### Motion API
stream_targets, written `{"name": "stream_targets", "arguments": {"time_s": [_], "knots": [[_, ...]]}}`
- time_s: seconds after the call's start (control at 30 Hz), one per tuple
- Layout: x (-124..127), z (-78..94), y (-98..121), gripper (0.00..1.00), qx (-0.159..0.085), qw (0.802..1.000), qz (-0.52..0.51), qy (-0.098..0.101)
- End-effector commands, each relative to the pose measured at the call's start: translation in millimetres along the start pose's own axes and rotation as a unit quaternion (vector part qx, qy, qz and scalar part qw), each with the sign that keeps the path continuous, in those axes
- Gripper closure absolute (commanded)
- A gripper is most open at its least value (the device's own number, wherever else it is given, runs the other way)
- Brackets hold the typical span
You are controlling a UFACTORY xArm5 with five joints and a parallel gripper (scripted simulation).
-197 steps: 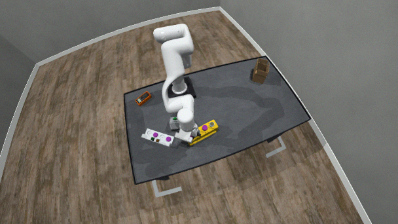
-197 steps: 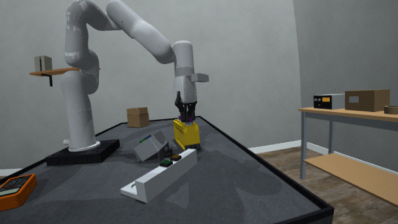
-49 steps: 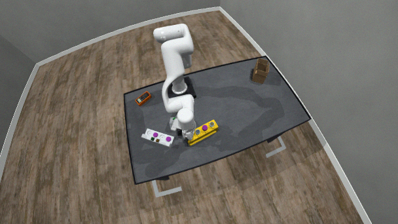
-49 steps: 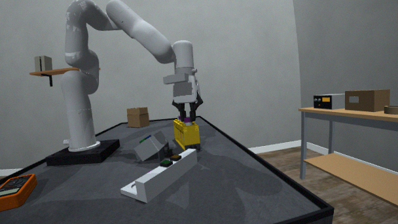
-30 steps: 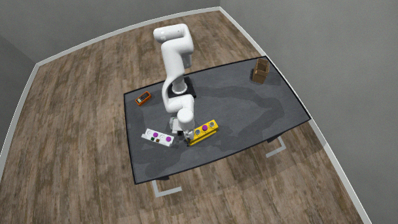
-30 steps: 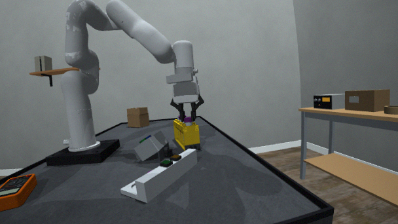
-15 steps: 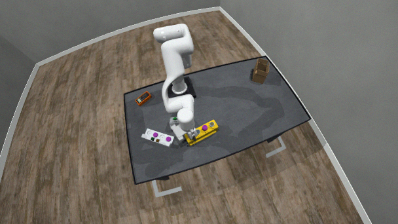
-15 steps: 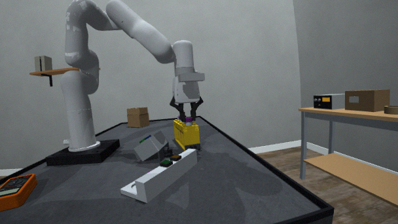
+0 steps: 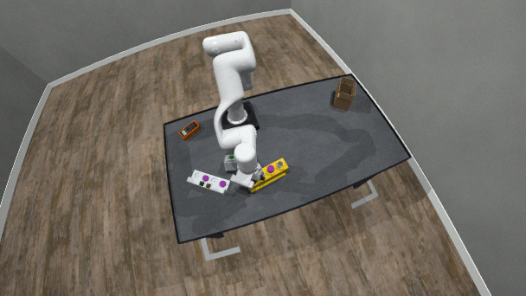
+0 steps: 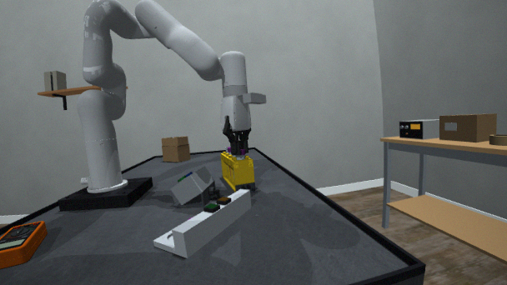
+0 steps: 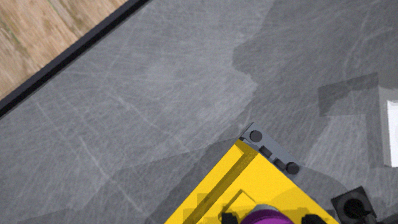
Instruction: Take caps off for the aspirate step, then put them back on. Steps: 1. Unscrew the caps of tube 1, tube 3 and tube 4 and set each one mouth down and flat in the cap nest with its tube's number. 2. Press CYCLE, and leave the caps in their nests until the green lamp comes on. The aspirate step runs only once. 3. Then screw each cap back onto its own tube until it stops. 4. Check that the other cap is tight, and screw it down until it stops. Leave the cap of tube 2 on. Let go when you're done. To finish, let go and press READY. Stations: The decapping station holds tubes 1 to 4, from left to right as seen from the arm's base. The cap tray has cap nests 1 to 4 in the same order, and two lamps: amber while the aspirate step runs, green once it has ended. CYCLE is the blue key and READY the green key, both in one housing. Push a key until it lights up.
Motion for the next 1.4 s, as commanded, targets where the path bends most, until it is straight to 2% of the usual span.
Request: {"name": "stream_targets", "arguments": {"time_s": [0.0,0.07,0.1,0.5,0.63,0.73,0.8,0.97,1.17,1.37], "knots": [[-0.1,-1.1,-0.8,1.00,0.000,0.999,-0.034,-0.002],[-0.1,-1.1,-0.8,1.00,0.000,0.999,-0.034,-0.002],[-0.1,-1.1,-0.8,0.54,0.000,0.999,-0.034,-0.002],[-0.1,-1.1,-0.8,0.54,0.000,0.999,-0.034,-0.002],[-0.1,-1.1,-0.8,0.54,0.000,0.993,0.118,-0.002],[-0.1,-1.1,-0.8,0.54,0.000,0.991,0.135,-0.002],[-0.1,-1.1,-0.8,0.54,0.000,0.975,0.223,-0.002],[-0.1,-1.1,-0.8,0.54,-0.001,0.943,0.333,-0.002],[-0.1,-1.1,-0.8,0.54,-0.001,0.883,0.469,-0.002],[-0.1,-1.1,-0.8,0.54,-0.001,0.883,0.470,-0.002]]}}
Point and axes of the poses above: the point where the finger pads meet when closed, its own z axis out along the fingers, its own x axis across the jaws, y = z × x, the point moved 8 cm from there along -z, back along the fingers, and after that the axes turned 2 degrees about -z, right-handed, at the moved point
